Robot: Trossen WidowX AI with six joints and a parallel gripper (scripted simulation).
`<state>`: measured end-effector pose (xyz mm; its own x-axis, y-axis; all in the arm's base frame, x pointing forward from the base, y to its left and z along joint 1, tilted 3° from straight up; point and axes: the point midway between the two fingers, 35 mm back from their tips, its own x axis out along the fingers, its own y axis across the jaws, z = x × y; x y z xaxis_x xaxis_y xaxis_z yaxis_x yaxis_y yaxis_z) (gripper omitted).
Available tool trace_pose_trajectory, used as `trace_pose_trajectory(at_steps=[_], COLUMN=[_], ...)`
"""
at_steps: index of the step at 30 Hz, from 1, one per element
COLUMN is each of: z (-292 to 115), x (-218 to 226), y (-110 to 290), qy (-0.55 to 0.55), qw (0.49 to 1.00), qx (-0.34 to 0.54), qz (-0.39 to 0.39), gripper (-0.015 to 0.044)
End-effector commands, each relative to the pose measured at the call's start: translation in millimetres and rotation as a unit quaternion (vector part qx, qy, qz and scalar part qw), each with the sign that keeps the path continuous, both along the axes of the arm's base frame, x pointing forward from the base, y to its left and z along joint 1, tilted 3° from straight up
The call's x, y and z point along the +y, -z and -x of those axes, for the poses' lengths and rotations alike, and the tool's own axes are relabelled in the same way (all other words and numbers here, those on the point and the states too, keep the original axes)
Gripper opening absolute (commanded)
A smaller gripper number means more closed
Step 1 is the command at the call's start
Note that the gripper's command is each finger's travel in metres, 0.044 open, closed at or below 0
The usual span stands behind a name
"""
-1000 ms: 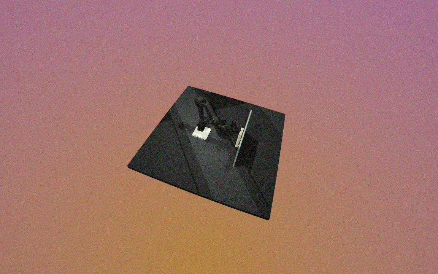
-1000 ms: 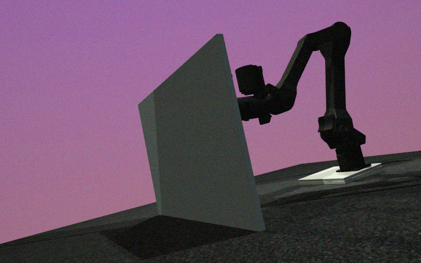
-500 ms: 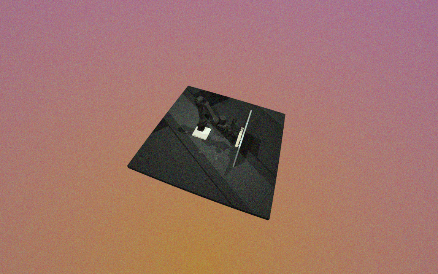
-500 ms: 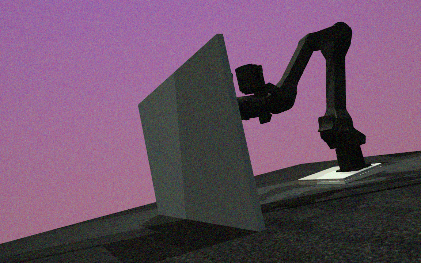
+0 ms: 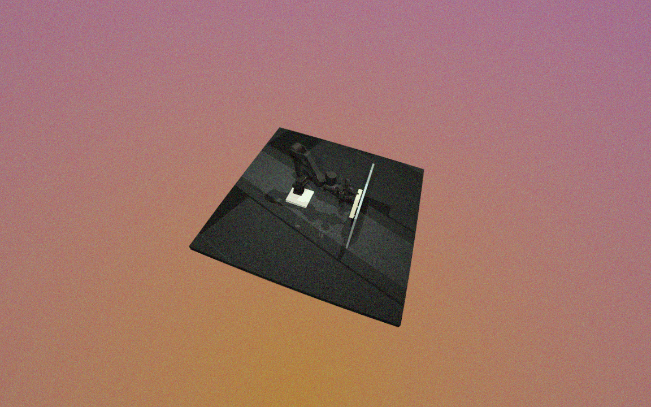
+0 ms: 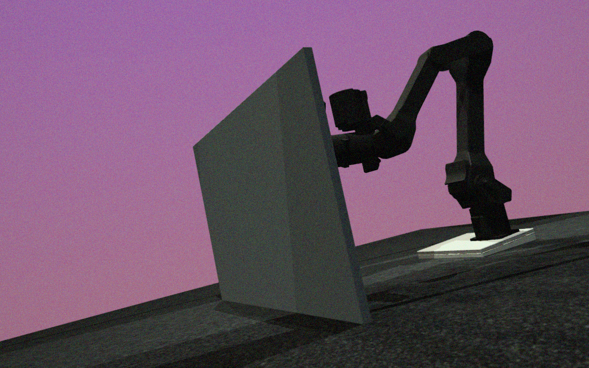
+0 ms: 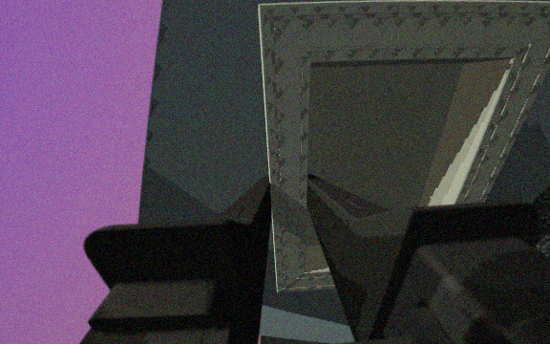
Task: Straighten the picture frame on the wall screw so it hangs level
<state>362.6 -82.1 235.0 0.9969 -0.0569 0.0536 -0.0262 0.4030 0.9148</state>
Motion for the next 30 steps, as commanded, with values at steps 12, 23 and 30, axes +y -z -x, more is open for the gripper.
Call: trace_pose_trajectory(at_steps=[12,23,30], z=[0.5,0.6,0.6], x=[-1.2,-2.4,-2.8], y=[-6.0,-6.0,-6.5], qy=[0.002,0.002,0.002], qw=[1.000,1.000,1.000], qx=[-0.008,-0.008,-0.008], qz=[0.005,0.005,0.005], gripper=[0.0000,0.0000,0.0000])
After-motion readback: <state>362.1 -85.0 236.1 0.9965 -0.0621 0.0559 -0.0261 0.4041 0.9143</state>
